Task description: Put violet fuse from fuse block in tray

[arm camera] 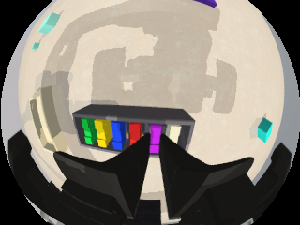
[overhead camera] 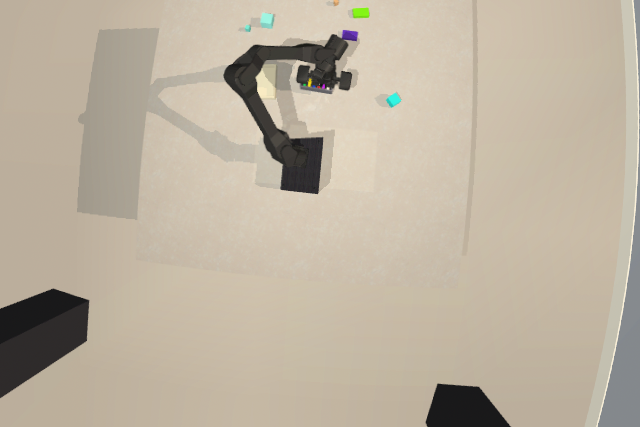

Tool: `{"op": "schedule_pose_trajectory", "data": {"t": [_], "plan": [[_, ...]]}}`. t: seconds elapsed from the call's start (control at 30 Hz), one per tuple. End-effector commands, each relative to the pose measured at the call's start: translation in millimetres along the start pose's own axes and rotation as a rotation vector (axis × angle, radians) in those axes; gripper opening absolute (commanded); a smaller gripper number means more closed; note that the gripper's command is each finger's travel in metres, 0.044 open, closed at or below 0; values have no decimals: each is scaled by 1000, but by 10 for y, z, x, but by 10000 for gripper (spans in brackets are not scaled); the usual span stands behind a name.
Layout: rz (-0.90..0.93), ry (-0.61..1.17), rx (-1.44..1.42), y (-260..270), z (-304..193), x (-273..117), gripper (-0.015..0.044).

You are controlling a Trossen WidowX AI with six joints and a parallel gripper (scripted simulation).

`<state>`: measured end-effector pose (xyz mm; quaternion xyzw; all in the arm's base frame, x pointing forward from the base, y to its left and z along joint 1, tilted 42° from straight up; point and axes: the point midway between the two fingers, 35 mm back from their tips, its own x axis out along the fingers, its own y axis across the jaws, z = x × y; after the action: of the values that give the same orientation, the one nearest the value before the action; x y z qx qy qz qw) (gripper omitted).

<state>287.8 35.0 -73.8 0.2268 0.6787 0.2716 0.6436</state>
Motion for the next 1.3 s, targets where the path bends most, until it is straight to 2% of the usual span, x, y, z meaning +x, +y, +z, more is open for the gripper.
{"op": "schedule_pose_trajectory", "data": {"t": [0.0,1.27], "plan": [[0,0,0,-1,1,-20,0],[0,-1,2,-4,9,-205,0]]}}
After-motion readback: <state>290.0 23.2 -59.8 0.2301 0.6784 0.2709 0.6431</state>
